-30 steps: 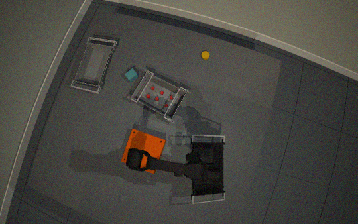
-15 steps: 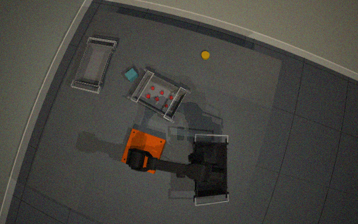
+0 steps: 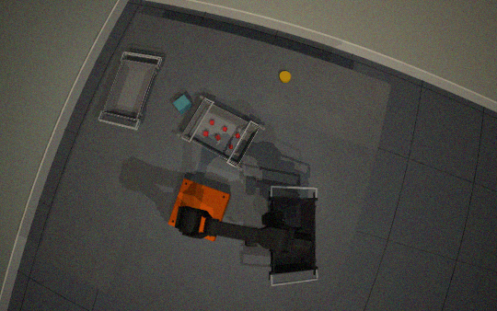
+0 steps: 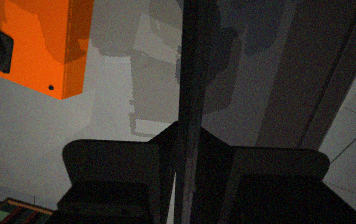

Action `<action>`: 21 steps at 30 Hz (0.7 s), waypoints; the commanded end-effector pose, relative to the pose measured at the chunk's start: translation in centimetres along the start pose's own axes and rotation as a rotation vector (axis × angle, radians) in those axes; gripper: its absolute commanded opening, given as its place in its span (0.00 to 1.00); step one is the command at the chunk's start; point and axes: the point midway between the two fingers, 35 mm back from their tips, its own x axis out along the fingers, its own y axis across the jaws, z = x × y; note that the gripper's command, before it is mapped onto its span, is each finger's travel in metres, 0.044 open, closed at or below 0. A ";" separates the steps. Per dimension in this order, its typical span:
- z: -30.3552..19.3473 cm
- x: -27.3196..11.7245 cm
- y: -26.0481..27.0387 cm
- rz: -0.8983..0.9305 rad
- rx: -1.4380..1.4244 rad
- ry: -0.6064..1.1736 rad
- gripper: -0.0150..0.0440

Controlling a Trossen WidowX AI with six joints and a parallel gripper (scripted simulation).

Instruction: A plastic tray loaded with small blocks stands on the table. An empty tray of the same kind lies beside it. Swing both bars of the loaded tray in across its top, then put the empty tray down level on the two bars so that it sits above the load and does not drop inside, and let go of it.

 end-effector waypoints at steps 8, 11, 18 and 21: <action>0.5 -0.4 -0.4 -0.017 -0.017 0.003 0.25; 1.8 -0.4 -0.6 -0.018 -0.044 0.002 0.25; 4.6 -0.5 -0.8 -0.020 -0.107 0.001 0.25; 5.8 -0.5 -0.8 -0.020 -0.134 0.001 0.25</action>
